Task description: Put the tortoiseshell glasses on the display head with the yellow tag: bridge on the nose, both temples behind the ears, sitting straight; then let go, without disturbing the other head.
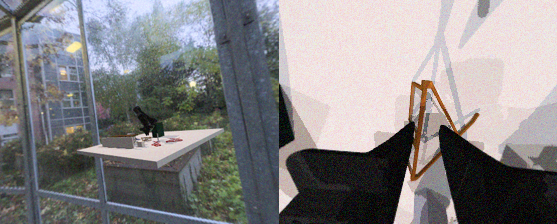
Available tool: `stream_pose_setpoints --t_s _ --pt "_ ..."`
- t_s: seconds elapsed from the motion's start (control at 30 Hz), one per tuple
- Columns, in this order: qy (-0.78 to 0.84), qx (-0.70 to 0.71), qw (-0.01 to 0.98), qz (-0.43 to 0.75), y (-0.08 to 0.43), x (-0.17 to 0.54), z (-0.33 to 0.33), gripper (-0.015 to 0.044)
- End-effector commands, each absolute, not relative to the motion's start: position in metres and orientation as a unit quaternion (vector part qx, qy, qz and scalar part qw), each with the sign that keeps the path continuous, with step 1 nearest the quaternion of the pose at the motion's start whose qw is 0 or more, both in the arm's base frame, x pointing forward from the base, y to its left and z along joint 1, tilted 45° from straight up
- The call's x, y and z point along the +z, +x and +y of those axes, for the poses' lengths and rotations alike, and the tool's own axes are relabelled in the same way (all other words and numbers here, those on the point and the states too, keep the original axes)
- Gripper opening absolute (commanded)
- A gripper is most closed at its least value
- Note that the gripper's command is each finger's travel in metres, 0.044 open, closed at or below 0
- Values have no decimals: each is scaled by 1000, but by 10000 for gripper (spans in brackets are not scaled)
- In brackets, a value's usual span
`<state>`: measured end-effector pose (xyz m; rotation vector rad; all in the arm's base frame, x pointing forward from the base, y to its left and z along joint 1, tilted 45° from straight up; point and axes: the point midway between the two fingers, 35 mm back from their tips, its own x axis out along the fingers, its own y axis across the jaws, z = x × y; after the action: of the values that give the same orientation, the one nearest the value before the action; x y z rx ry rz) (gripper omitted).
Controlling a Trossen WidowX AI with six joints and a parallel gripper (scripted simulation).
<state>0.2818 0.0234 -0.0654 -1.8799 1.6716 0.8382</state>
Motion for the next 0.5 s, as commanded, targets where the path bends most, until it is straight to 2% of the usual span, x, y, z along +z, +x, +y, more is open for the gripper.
stream_pose_setpoints --t_s 0.0,0.47 --pt "-688 307 237 613 280 -70 17 120" --pt "-689 307 236 613 279 -84 0 120"
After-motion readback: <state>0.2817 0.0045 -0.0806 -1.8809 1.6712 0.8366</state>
